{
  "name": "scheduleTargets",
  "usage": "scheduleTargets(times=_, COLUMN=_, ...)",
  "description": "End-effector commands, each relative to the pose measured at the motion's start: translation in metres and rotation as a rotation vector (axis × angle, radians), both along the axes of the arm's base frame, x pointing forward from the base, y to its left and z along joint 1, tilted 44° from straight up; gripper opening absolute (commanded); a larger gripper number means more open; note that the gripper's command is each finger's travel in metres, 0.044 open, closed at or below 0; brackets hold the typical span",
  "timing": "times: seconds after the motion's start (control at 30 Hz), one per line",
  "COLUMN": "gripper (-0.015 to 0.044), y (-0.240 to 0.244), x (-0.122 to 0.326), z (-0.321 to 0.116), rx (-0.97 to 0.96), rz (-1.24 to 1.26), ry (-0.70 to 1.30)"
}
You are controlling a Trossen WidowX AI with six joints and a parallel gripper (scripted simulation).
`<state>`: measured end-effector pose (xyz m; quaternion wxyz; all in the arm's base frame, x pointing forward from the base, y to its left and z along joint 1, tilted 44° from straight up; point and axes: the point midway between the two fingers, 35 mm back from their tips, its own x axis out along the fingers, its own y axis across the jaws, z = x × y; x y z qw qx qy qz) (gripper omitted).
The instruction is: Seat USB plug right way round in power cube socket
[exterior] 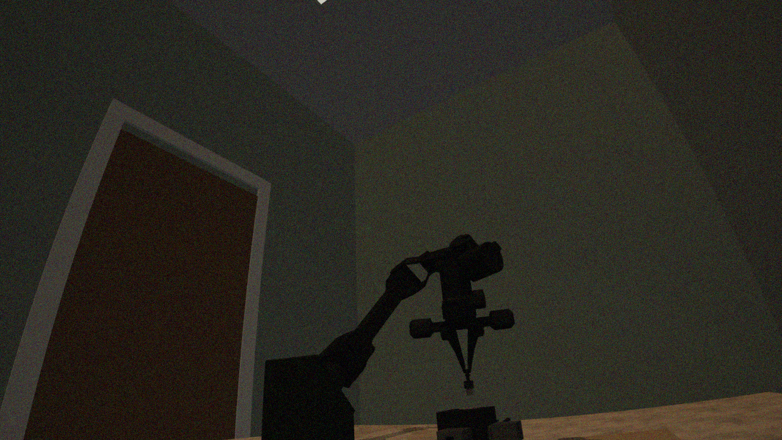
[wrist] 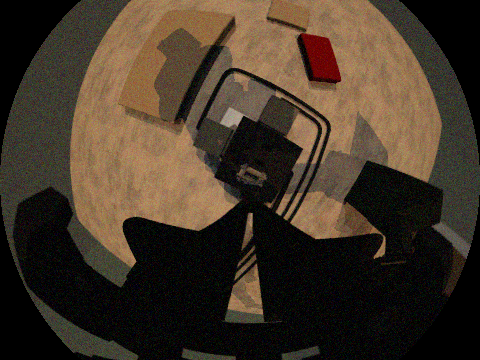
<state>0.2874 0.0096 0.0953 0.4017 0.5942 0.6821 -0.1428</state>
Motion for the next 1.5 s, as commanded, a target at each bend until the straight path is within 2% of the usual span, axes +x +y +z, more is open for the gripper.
scheduleTargets(times=0.0, gripper=0.0000, y=0.0002, x=-0.0002, z=-0.0003, rx=-0.003, rz=0.079, ry=-0.076)
scheduleTargets(times=1.47, gripper=0.0000, y=0.0002, x=-0.0002, z=-0.0003, rx=-0.036, rz=0.906, ry=-0.877)
